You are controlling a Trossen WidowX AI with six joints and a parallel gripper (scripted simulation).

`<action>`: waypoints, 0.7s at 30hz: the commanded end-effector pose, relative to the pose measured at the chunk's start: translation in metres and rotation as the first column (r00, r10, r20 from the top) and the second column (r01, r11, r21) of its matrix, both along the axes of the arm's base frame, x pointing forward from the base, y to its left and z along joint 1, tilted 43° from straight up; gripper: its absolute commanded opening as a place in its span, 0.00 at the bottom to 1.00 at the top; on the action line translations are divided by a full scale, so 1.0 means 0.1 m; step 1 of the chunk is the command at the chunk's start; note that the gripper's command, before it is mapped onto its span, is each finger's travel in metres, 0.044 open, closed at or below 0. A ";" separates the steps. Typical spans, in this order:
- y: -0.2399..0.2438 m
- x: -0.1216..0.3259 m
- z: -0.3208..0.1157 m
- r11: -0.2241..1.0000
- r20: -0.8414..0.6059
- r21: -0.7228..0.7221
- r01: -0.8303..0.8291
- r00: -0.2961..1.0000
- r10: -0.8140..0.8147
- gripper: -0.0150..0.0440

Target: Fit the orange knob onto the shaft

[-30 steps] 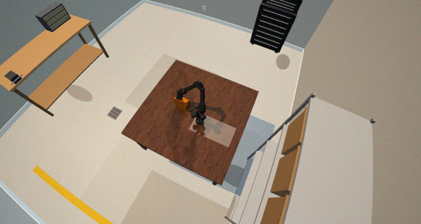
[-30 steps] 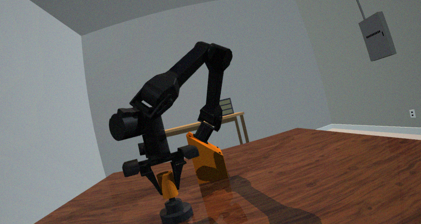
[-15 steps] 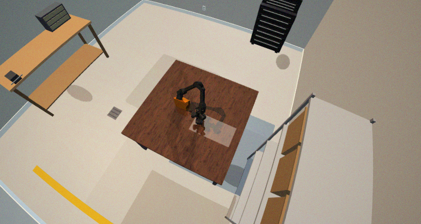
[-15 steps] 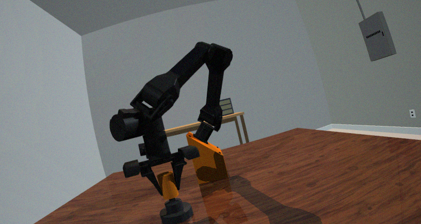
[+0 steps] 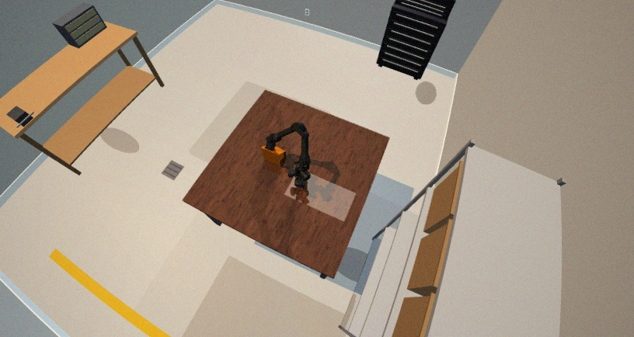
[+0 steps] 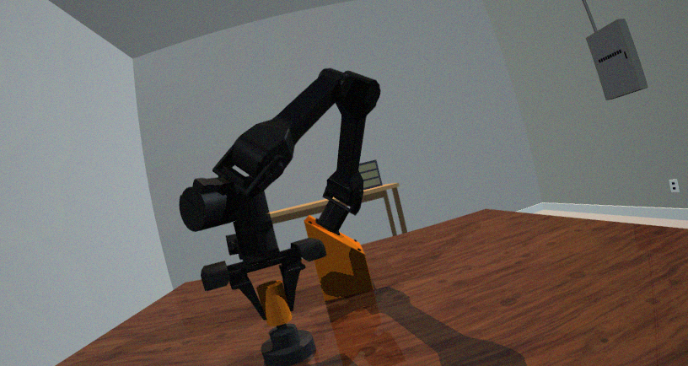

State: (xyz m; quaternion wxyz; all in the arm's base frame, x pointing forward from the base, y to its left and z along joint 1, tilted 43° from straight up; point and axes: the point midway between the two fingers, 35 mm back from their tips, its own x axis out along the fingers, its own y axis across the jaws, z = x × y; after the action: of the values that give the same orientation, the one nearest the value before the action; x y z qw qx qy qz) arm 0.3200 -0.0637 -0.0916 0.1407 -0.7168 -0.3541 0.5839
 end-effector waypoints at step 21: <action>-0.05 0.01 0.05 1.000 -0.009 0.001 0.011 1.000 -0.011 0.25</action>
State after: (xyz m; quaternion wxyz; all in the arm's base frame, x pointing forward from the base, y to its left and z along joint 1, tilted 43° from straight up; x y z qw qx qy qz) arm 0.3200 -0.0639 -0.0906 0.1412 -0.7162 -0.3549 0.5841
